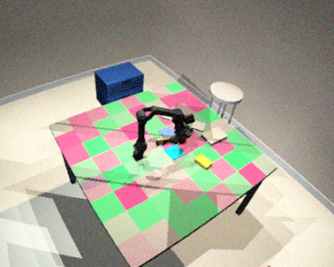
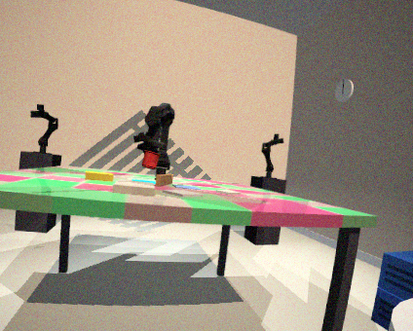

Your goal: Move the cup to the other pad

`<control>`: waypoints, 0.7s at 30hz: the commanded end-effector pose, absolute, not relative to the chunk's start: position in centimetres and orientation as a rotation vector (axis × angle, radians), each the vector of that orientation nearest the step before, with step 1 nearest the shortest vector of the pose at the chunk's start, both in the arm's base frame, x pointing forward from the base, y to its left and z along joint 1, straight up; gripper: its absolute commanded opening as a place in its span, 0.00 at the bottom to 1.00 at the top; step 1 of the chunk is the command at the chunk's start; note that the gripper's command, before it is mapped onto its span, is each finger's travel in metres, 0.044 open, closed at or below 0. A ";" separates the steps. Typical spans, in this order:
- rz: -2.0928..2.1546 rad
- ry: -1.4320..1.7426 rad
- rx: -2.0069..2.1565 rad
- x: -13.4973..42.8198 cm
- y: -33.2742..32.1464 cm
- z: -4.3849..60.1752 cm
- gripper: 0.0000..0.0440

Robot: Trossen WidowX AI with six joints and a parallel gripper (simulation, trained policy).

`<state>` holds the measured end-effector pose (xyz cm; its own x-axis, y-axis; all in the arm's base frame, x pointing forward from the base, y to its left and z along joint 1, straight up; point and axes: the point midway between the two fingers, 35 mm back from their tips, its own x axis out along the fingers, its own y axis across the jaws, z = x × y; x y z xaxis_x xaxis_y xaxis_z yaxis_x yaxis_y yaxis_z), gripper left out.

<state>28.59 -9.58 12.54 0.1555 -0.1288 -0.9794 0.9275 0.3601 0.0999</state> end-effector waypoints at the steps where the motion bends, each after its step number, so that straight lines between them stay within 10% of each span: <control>1: -0.935 1.148 0.896 28.0 -10.1 11.6 0.00; 21: -0.996 1.164 0.924 24.3 -10.4 6.7 0.04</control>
